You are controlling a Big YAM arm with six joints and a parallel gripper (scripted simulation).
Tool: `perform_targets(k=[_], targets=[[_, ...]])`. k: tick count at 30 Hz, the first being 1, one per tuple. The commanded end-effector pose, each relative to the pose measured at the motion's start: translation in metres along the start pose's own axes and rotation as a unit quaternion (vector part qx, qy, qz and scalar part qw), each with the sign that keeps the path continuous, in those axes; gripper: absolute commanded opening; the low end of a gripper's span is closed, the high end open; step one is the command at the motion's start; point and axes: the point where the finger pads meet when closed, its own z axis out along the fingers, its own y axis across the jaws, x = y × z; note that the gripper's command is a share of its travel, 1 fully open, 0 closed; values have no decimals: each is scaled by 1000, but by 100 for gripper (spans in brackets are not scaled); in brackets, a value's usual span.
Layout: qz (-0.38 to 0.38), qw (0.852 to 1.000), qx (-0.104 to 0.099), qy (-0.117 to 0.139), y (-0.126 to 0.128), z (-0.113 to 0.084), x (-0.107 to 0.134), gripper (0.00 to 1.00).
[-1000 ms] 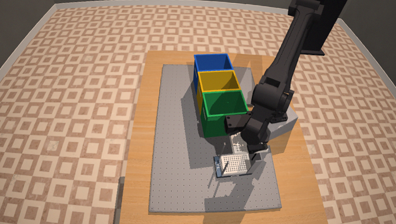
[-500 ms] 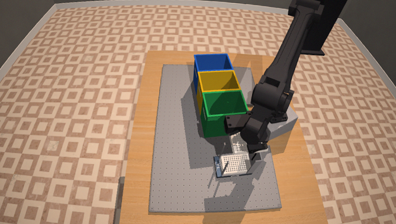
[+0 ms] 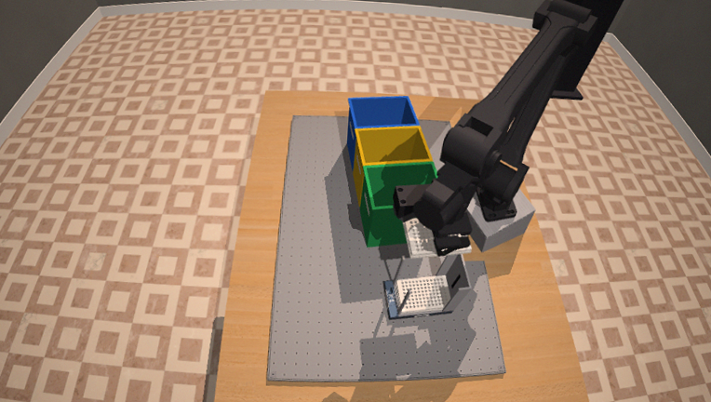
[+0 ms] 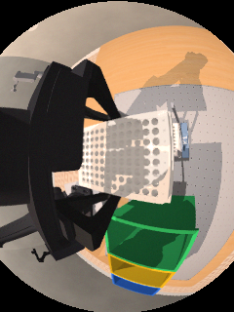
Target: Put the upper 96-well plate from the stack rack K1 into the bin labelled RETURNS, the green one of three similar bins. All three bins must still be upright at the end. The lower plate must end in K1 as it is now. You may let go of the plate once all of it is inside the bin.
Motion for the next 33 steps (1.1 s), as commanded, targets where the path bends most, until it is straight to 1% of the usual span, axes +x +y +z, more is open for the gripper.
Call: perform_targets(k=[1, 2, 17, 19, 20, 21, 27, 29, 33], targets=[[-18, 1000, -3, -2, -10, -5, 0, 0], [-18, 1000, -3, -2, -10, -5, 0, 0], [-18, 1000, -3, -2, -59, -4, -7, 0], [-18, 1000, -3, -2, -59, -4, -7, 0], [-18, 1000, -6, -9, -61, -10, -12, 0], [-18, 1000, -3, -3, -65, -5, -8, 0], [-18, 1000, -3, -2, -85, -4, -11, 0], [-18, 1000, -4, -6, -91, -7, -14, 0], [-18, 1000, -3, -2, -104, -4, -14, 0]])
